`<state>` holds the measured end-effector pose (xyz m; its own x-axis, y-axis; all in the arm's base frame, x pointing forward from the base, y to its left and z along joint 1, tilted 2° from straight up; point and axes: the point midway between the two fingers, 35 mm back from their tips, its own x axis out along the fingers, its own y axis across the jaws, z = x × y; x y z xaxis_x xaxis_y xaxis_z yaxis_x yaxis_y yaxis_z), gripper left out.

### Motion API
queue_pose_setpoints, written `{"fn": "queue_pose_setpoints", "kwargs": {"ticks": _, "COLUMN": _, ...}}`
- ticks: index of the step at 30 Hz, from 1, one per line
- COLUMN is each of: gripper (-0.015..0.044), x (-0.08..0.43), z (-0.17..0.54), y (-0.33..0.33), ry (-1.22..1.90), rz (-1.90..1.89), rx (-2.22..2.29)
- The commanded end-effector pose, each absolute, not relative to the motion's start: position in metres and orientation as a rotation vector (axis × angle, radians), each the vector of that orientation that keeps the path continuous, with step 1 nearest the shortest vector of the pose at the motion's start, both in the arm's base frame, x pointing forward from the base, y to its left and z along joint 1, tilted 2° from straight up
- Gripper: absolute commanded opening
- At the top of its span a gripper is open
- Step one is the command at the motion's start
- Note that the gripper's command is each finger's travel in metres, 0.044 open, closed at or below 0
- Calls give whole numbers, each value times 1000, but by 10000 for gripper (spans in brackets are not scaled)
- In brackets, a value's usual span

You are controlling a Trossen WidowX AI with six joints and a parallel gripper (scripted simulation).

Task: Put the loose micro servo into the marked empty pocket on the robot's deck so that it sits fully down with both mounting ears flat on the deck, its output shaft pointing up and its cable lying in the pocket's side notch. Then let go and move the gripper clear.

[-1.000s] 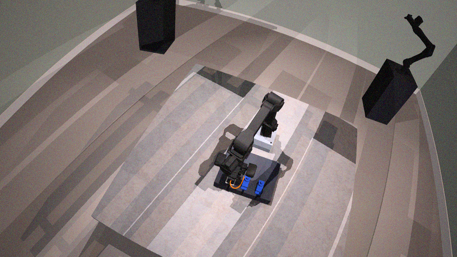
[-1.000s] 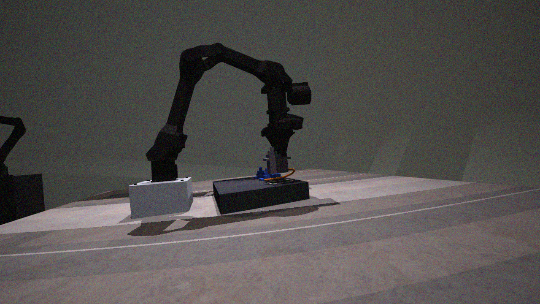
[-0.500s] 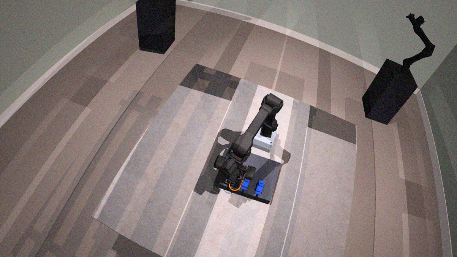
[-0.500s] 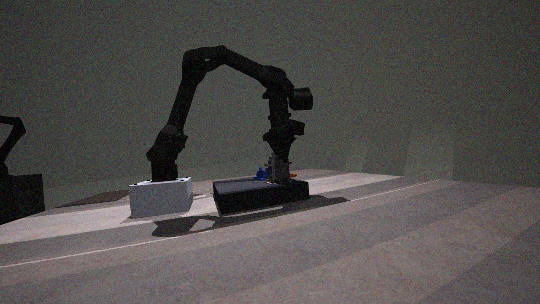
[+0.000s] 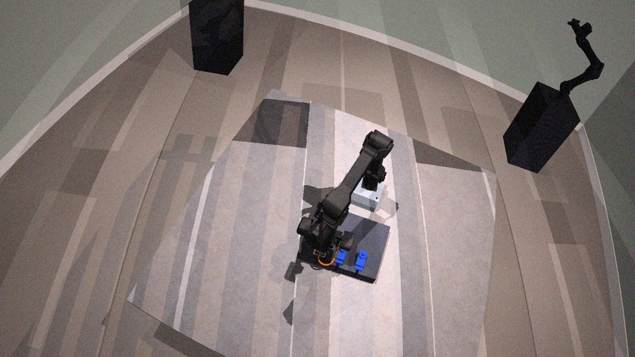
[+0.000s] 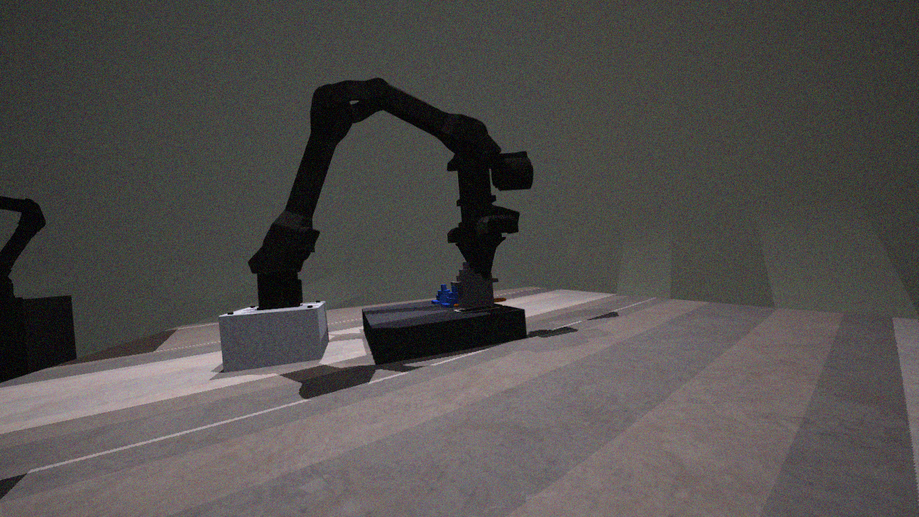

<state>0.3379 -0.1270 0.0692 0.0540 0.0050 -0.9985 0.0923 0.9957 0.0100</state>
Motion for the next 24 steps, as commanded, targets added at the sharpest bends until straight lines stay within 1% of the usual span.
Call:
{"fn": "queue_pose_setpoints", "kwargs": {"ticks": 1, "gripper": 0, "x": 338, "z": 65, "y": -127, "ry": 1518, "rz": -73, "rx": 80}}
{"fn": "queue_pose_setpoints", "kwargs": {"ticks": 24, "gripper": 0, "x": 338, "z": 47, "y": -127, "ry": 1518, "rz": -73, "rx": 80}}
